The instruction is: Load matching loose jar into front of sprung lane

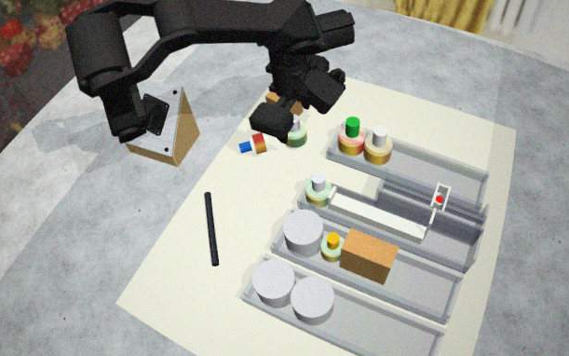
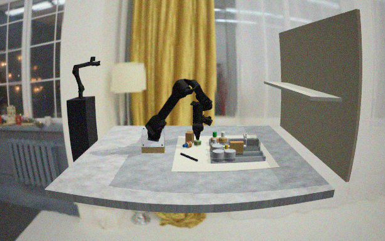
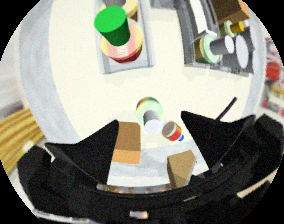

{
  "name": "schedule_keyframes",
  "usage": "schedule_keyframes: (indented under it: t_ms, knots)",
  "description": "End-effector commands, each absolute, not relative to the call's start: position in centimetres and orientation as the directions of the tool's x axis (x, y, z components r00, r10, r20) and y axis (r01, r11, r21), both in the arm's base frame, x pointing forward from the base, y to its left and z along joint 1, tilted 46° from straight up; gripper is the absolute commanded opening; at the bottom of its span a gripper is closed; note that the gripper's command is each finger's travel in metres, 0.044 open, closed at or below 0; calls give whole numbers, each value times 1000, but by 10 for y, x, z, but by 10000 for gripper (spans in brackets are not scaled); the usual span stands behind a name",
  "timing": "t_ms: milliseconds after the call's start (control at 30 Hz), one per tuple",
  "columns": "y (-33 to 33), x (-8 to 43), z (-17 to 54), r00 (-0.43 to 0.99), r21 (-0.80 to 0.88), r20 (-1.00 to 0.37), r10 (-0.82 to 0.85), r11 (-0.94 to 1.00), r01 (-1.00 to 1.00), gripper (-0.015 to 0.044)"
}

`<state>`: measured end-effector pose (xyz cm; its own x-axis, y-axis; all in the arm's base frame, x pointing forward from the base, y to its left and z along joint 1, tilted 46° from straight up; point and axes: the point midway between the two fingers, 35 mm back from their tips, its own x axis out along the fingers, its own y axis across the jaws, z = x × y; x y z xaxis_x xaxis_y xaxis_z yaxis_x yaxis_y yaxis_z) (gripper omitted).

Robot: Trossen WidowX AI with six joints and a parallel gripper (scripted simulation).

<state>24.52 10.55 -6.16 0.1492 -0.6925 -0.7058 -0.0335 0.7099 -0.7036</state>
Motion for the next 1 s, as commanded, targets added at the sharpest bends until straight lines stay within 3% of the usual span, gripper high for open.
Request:
schedule_keyframes:
  t_ms: [0, 333, 633, 833, 967]
  knots:
    - [99, 244, -67, 148, -709, -701, -698, 703, -43, 440]
    - [89, 246, -76, 148, -710, -700, -699, 703, -43, 440]
    - [89, 246, -76, 148, -710, -700, -699, 703, -43, 204]
    - [89, 246, -76, 148, -710, -700, -699, 703, -43, 164]
    - [96, 246, -72, 148, -709, -702, -697, 704, -43, 59]
